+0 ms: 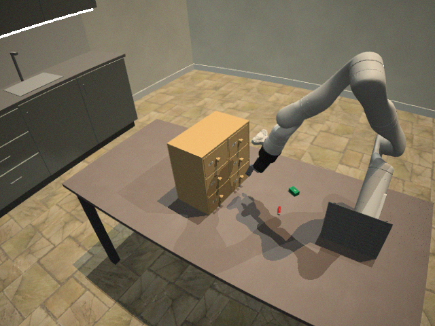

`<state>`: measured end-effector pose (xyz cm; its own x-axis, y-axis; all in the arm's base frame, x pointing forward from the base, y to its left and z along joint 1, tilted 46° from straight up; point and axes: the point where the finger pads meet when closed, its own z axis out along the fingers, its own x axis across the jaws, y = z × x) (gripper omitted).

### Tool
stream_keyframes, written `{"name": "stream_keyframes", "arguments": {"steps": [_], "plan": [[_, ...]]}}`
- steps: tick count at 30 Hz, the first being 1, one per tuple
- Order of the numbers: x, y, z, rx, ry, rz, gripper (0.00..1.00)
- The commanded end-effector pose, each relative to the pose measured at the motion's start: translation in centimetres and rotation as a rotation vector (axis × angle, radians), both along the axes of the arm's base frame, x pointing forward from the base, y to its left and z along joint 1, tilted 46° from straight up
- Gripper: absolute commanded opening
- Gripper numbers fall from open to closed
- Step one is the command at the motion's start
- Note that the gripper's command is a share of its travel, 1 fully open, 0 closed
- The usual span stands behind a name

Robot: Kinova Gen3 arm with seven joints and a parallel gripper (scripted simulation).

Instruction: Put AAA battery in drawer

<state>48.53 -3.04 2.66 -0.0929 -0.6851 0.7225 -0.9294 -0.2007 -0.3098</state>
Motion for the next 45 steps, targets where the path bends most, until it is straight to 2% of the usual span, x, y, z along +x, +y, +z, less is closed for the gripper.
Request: {"name": "stream_keyframes", "arguments": {"steps": [1, 15, 45], "plan": [[0.1, -0.4, -0.1, 0.006, -0.015, 0.010, 1.00], [1.1, -1.6, -1.0, -0.003, -0.077, 0.074, 1.00], [1.9, -2.5, -1.9, -0.009, -0.128, 0.128, 1.00]]}}
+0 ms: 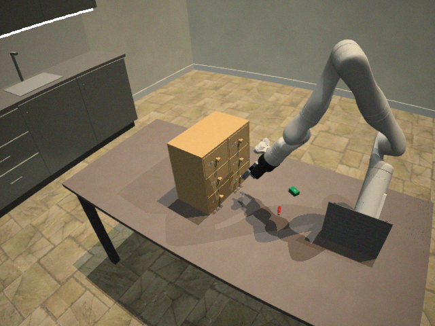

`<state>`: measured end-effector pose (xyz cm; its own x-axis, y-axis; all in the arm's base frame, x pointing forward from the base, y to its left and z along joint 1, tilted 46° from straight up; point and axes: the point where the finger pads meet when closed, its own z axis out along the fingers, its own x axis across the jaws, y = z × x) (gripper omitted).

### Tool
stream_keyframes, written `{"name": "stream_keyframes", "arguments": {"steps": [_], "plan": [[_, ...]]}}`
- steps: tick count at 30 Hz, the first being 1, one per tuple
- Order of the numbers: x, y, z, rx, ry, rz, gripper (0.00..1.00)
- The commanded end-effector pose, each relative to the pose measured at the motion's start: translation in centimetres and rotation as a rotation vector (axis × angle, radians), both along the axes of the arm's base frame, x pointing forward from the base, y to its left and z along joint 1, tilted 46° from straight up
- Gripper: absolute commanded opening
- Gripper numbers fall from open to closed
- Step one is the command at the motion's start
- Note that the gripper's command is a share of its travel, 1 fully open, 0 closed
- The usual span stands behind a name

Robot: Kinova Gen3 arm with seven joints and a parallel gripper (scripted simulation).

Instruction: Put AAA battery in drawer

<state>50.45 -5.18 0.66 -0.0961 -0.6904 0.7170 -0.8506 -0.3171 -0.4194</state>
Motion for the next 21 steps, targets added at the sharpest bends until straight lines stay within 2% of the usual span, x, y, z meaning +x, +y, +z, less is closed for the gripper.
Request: {"name": "stream_keyframes", "arguments": {"steps": [1, 21], "plan": [[0.02, -0.34, 0.08, 0.000, -0.003, 0.003, 1.00], [0.37, -0.42, -0.08, -0.002, -0.016, 0.020, 1.00]]}}
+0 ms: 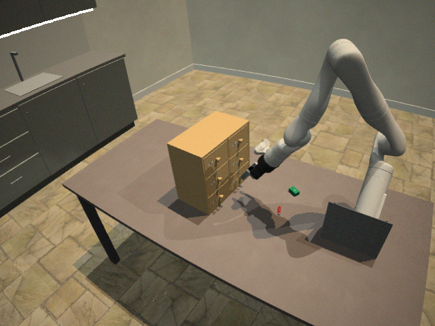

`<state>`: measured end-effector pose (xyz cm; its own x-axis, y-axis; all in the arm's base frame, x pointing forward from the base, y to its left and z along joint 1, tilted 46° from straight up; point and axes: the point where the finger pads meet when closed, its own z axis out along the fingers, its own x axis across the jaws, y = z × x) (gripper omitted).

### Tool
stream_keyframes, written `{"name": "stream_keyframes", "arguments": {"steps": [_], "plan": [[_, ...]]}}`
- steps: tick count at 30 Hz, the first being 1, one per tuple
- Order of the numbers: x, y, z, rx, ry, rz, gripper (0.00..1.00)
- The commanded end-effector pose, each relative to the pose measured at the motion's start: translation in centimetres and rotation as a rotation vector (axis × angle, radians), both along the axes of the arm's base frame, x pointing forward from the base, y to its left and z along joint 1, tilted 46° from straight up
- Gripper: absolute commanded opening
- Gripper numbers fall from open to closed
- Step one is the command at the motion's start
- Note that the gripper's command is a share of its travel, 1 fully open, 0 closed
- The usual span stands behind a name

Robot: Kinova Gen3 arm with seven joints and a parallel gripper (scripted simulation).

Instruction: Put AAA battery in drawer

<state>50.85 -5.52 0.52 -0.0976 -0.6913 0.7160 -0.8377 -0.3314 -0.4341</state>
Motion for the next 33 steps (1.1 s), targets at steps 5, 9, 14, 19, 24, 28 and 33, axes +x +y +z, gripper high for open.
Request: {"name": "stream_keyframes", "arguments": {"steps": [5, 9, 14, 19, 24, 28, 33], "plan": [[0.0, -0.1, 0.1, -0.001, 0.001, 0.005, 1.00], [0.0, -0.1, 0.1, -0.001, 0.001, 0.005, 1.00], [0.0, -0.1, 0.0, -0.001, 0.001, 0.005, 1.00], [0.0, -0.3, -0.1, -0.001, 0.000, 0.005, 1.00], [-0.1, -1.3, -1.0, -0.002, 0.000, 0.004, 1.00], [-0.1, -2.4, -2.2, -0.002, 0.000, 0.006, 1.00], [-0.1, -3.6, -3.5, -0.001, 0.001, 0.008, 1.00]]}}
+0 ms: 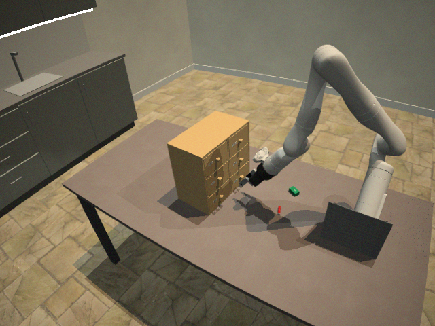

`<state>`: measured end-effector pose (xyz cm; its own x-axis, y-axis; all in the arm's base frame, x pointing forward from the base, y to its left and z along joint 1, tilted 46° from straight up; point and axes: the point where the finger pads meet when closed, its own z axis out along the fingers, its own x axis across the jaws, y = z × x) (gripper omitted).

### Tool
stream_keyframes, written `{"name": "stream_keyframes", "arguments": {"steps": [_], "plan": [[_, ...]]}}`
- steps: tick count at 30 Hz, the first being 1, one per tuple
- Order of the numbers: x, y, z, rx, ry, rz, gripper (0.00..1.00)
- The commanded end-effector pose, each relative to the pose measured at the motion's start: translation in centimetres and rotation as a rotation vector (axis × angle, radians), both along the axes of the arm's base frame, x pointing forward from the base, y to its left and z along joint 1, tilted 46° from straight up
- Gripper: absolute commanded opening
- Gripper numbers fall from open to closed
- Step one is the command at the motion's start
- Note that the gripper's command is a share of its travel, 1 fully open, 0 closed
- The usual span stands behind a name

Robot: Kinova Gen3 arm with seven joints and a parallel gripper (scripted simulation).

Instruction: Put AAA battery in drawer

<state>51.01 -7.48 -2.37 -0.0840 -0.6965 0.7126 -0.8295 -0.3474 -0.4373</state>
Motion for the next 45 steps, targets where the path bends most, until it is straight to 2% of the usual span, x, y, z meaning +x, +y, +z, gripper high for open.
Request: {"name": "stream_keyframes", "arguments": {"steps": [1, 45], "plan": [[-0.26, -1.81, -0.80, -0.005, 0.003, -0.013, 1.00], [-0.25, -2.07, -1.08, -0.005, 0.003, -0.012, 1.00]]}}
